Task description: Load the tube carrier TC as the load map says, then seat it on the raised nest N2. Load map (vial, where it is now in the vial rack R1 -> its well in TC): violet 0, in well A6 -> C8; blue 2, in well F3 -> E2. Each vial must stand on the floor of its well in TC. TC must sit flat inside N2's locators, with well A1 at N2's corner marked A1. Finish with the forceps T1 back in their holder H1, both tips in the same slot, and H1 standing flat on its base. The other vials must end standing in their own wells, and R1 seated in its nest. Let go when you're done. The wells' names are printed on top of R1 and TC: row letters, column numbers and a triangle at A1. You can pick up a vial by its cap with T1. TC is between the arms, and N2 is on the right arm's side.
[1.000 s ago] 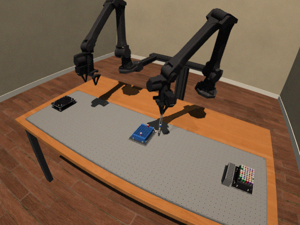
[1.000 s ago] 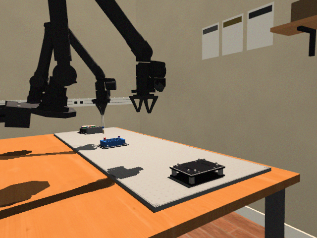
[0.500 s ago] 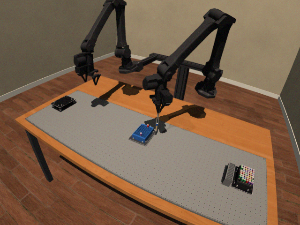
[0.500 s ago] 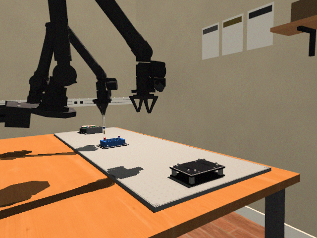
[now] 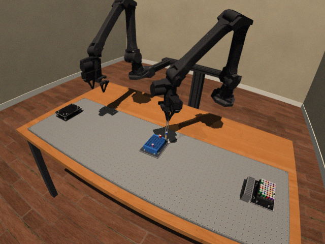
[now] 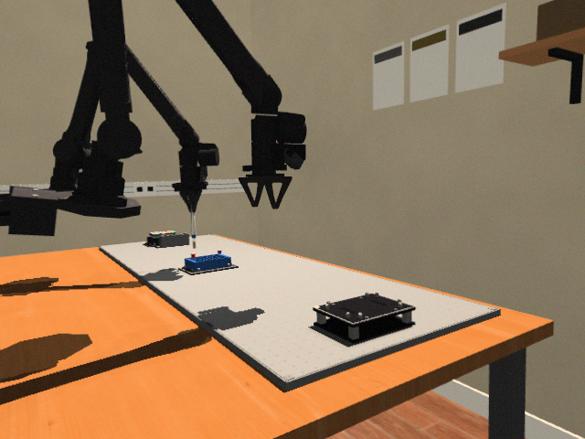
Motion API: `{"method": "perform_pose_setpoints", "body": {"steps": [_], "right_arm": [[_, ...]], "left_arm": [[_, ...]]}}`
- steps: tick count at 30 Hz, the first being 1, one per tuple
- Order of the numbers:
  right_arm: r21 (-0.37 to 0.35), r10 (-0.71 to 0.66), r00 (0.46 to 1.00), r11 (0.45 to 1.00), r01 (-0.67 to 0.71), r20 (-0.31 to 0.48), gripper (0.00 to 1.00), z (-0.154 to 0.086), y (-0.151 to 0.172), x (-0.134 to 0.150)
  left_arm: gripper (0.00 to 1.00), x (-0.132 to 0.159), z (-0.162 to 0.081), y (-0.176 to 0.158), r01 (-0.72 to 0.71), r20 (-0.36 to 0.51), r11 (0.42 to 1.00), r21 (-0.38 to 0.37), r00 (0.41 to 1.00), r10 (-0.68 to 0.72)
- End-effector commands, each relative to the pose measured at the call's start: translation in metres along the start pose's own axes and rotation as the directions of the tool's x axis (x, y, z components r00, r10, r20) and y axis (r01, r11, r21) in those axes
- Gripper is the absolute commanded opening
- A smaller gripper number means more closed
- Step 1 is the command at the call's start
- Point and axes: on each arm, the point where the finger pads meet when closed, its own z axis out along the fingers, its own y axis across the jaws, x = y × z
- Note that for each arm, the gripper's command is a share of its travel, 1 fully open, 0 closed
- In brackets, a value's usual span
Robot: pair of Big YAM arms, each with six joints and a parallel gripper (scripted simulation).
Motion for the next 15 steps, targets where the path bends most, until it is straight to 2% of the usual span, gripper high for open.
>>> {"method": "perform_pose_setpoints", "body": {"steps": [1, 15], "right_arm": [[0.014, 0.031, 0.997, 0.999, -0.032, 0.078, 1.0, -0.019, -0.01, -0.033], [0.014, 0.031, 0.997, 0.999, -0.032, 0.078, 1.0, -0.019, -0.01, -0.033]], "left_arm": [[0.09, 0.004, -0.005, -0.018, 0.008, 0.004, 1.0, 0.01, 1.0, -0.008], [0.09, 0.021, -0.006, -0.03, 0.008, 0.004, 1.0, 0.01, 1.0, -0.008]]}}
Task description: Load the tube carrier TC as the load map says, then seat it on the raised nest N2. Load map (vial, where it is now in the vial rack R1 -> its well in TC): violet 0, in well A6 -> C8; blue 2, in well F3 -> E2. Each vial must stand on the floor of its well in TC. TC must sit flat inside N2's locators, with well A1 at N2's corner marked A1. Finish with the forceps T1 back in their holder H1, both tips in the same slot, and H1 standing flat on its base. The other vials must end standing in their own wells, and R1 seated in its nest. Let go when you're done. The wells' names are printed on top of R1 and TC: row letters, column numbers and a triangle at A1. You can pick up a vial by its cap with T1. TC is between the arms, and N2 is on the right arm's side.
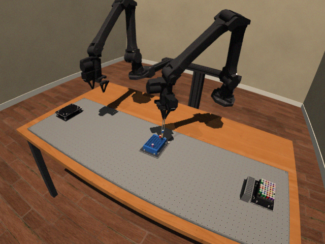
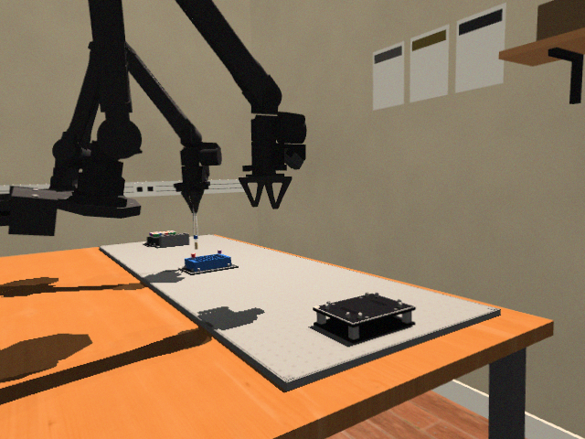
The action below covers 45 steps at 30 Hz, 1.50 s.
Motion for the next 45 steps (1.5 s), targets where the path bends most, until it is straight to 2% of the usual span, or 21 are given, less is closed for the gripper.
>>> {"method": "perform_pose_setpoints", "body": {"steps": [1, 12, 15, 17, 18, 32, 34, 35, 36, 41, 45], "right_arm": [[0.014, 0.031, 0.997, 0.999, -0.032, 0.078, 1.0, -0.019, -0.01, -0.033], [0.014, 0.031, 0.997, 0.999, -0.032, 0.078, 1.0, -0.019, -0.01, -0.033], [0.014, 0.031, 0.997, 0.999, -0.032, 0.078, 1.0, -0.019, -0.01, -0.033], [0.014, 0.031, 0.997, 0.999, -0.032, 0.078, 1.0, -0.019, -0.01, -0.033], [0.014, 0.031, 0.997, 0.999, -0.032, 0.078, 1.0, -0.019, -0.01, -0.033], [0.014, 0.031, 0.997, 0.999, -0.032, 0.078, 1.0, -0.019, -0.01, -0.033], [0.014, 0.031, 0.997, 0.999, -0.032, 0.078, 1.0, -0.019, -0.01, -0.033], [0.014, 0.031, 0.997, 0.999, -0.032, 0.078, 1.0, -0.019, -0.01, -0.033], [0.014, 0.031, 0.997, 0.999, -0.032, 0.078, 1.0, -0.019, -0.01, -0.033], [0.014, 0.031, 0.997, 0.999, -0.032, 0.078, 1.0, -0.019, -0.01, -0.033], [0.014, 0.031, 0.997, 0.999, -0.032, 0.078, 1.0, -0.019, -0.01, -0.033]], "left_arm": [[0.09, -0.003, -0.003, -0.015, 0.025, 0.004, 1.0, 0.004, 1.0, -0.025], [0.09, 0.015, -0.005, -0.027, 0.016, 0.003, 1.0, 0.007, 1.0, -0.016], [0.09, 0.029, -0.007, -0.042, 0.02, -0.016, 0.999, 0.041, 1.0, -0.019], [0.09, 0.029, -0.007, -0.042, 0.02, -0.016, 0.999, 0.041, 1.0, -0.019], [0.09, 0.026, -0.006, -0.037, 0.019, 0.0, 1.0, 0.018, 1.0, -0.019], [0.09, 0.05, -0.008, -0.051, 0.012, -0.004, 1.0, 0.011, 1.0, -0.012], [0.09, 0.05, -0.008, -0.051, 0.012, -0.004, 1.0, 0.011, 1.0, -0.012], [0.09, 0.036, -0.006, -0.041, 0.033, 0.01, 0.999, -0.009, 0.999, -0.033], [0.09, 0.034, -0.006, -0.037, 0.033, 0.013, 0.999, -0.014, 0.999, -0.033], [0.09, 0.042, -0.009, -0.029, 0.003, 0.0, 1.0, -0.016, 1.0, -0.003], [0.09, 0.038, -0.008, -0.027, 0.0, 0.004, 1.0, -0.022, 1.0, 0.0]]}}
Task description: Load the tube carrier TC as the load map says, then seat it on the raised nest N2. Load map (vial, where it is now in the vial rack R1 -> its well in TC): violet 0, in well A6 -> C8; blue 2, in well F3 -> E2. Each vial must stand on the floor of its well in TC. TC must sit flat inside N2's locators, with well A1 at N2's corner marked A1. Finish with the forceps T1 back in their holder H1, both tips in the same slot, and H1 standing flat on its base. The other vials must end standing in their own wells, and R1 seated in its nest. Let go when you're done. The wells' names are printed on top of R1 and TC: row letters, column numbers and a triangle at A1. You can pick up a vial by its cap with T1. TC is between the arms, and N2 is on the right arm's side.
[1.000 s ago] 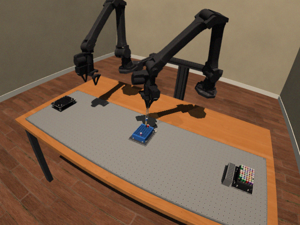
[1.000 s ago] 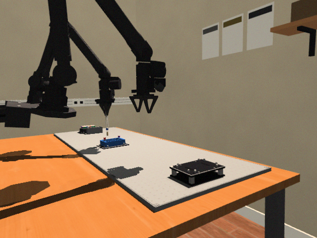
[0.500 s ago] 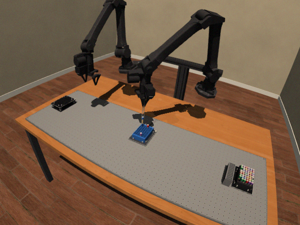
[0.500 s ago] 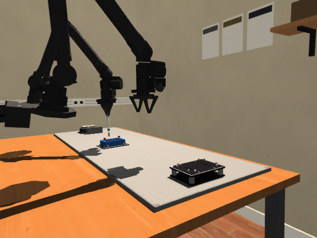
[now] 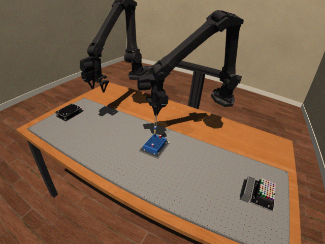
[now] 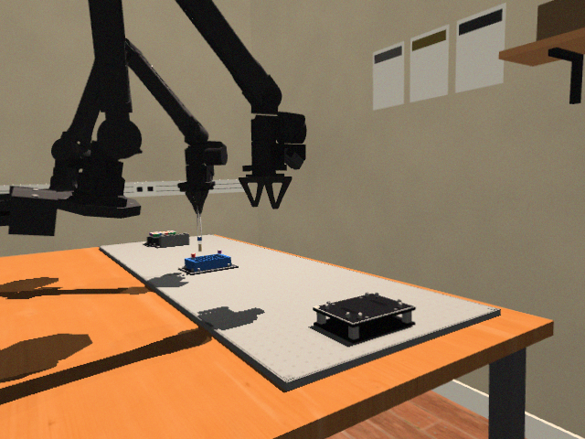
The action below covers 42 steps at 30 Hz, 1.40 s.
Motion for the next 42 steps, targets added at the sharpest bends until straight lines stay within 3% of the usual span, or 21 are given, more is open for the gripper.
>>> {"method": "perform_pose_setpoints", "body": {"steps": [1, 42], "right_arm": [[0.014, 0.031, 0.997, 0.999, -0.032, 0.078, 1.0, -0.0191, -0.0101, -0.0332], [0.014, 0.031, 0.997, 0.999, -0.032, 0.078, 1.0, -0.0191, -0.0101, -0.0332]], "left_arm": [[0.09, -0.005, -0.0052, 0.0048, -0.007, 0.001, 1.0, -0.007, 1.0, 0.007], [0.09, -0.0068, -0.0033, -0.0027, 0.005, 0.009, 1.0, 0.024, 1.0, -0.006]]}}
